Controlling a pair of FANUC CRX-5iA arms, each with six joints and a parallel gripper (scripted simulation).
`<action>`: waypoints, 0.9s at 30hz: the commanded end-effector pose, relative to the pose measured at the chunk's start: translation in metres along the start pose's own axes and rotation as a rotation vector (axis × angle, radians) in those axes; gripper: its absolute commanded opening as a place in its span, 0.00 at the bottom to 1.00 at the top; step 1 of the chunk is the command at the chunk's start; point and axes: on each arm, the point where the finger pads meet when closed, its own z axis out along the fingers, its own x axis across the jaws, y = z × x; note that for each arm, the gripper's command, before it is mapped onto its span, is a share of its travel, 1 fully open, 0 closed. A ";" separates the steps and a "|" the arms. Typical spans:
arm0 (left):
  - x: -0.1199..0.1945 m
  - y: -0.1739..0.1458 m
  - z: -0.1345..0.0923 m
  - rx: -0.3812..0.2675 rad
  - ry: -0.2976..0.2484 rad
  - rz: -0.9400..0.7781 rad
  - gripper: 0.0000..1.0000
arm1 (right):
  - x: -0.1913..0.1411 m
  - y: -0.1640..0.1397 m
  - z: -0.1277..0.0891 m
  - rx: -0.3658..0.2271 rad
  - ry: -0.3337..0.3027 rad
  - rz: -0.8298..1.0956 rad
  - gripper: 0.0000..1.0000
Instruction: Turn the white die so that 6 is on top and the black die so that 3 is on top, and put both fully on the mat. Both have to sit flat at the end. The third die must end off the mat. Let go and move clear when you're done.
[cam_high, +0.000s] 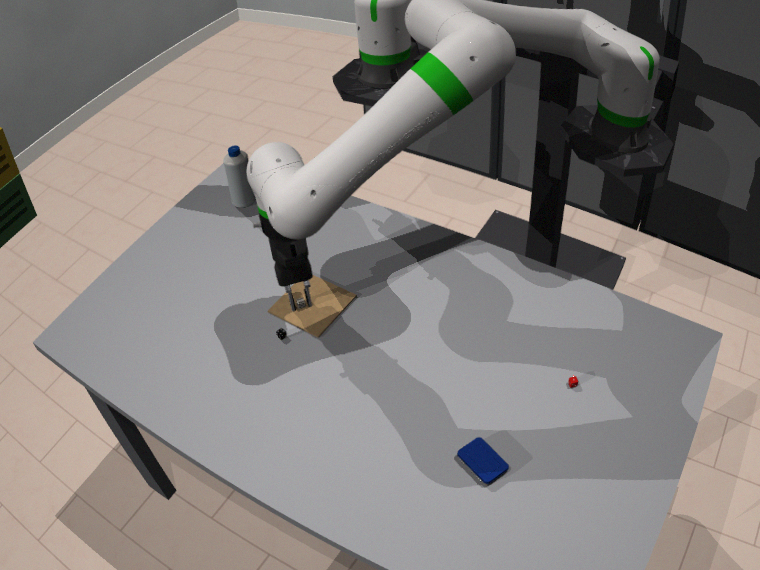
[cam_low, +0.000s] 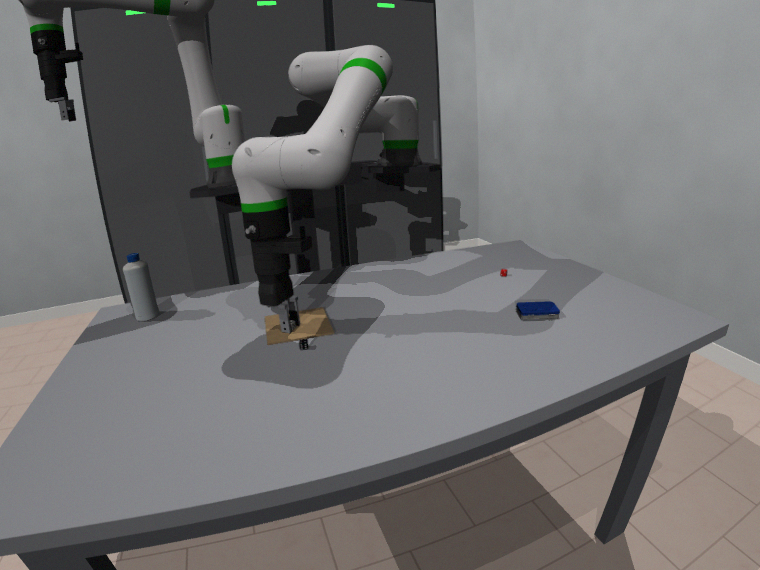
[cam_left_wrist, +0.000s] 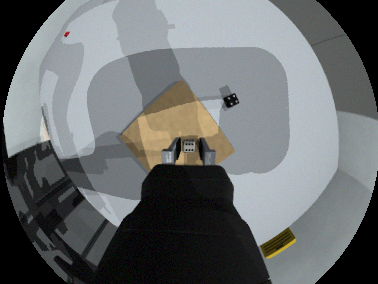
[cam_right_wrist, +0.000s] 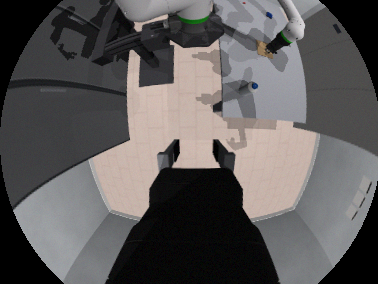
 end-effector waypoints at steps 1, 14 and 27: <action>0.001 0.000 -0.002 0.000 0.003 0.000 0.64 | 0.000 0.000 -0.001 -0.002 0.000 0.000 1.00; 0.001 0.000 -0.028 0.000 0.003 0.000 0.64 | 0.000 0.000 -0.001 -0.002 0.000 0.000 1.00; 0.001 0.000 -0.083 0.000 0.003 0.000 0.64 | 0.000 0.000 -0.001 -0.002 0.000 0.000 1.00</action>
